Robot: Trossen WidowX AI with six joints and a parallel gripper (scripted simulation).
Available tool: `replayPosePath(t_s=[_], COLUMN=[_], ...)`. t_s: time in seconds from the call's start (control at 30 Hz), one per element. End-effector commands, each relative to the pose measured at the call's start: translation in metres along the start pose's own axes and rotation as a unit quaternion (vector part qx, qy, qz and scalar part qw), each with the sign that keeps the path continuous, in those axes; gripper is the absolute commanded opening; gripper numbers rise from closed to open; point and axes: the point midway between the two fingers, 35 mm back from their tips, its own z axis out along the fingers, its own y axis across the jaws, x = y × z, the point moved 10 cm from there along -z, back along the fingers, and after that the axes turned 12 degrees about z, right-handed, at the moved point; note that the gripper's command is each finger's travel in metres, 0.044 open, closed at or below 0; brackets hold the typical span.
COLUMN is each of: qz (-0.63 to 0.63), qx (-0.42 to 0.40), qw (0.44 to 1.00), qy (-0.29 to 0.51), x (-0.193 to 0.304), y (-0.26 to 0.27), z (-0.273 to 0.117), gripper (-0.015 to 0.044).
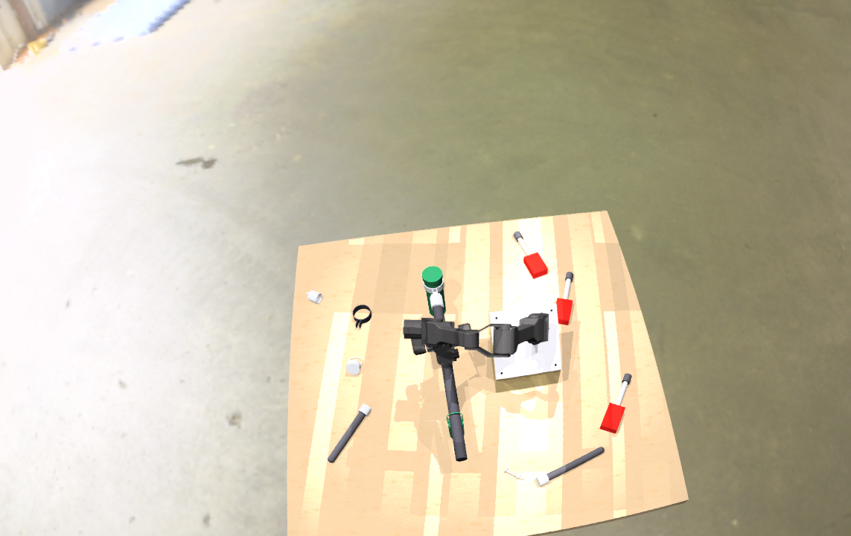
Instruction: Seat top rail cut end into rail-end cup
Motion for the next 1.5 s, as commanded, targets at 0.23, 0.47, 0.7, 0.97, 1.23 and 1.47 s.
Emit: replayPosePath(t_s=[0.23, 0.47, 0.7, 0.97, 1.23, 1.47], qz=[0.000, 0.000, 0.000, 0.000, 0.000, 0.000], qx=[0.000, 0.000, 0.001, 0.001, 0.001, 0.001], qw=[1.000, 1.000, 1.000, 1.000, 1.000, 1.000], qy=[0.000, 0.000, 0.001, 0.001, 0.001, 0.001], x=[0.006, 0.010, 0.014, 0.015, 0.017, 0.022], y=[-0.001, -0.004, -0.006, -0.011, -0.014, -0.013], z=[0.000, -0.002, -0.005, -0.009, -0.011, -0.008], gripper=[0.0000, 0.0000, 0.0000, 0.0000, 0.0000, 0.0000])
